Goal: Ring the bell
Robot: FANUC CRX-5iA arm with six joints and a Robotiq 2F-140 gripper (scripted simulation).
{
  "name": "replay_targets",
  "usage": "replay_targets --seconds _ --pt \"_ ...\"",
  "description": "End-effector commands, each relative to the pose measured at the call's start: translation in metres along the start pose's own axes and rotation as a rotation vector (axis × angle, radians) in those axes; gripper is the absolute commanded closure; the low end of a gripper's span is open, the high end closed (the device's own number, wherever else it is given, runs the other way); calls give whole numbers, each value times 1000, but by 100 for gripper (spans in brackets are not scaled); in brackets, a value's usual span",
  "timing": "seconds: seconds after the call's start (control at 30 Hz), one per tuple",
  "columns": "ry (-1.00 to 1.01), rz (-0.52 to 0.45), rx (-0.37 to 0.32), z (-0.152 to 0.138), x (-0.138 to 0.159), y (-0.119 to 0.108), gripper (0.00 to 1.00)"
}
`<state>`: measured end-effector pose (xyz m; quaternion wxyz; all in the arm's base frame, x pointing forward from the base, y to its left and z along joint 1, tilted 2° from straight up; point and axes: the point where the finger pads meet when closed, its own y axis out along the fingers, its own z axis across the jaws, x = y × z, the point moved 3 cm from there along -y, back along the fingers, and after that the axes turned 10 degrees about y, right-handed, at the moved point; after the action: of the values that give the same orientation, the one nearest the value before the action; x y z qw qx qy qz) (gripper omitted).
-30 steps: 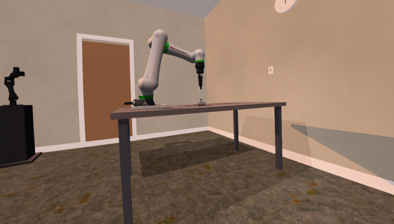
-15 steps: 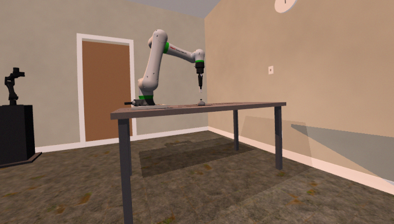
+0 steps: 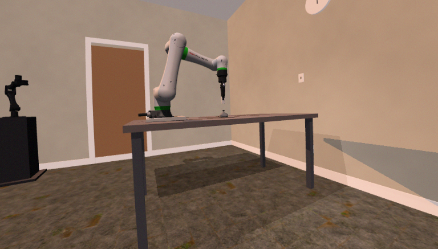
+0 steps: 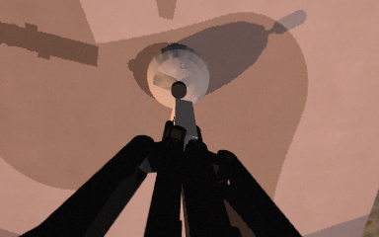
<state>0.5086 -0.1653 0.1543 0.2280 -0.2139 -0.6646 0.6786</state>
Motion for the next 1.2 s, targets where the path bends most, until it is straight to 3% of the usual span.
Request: replay_targets --seconds 0.0,1.17 --pt "0 0 0 0 0 3 100" --pt "0 0 0 6 -2 51 100"
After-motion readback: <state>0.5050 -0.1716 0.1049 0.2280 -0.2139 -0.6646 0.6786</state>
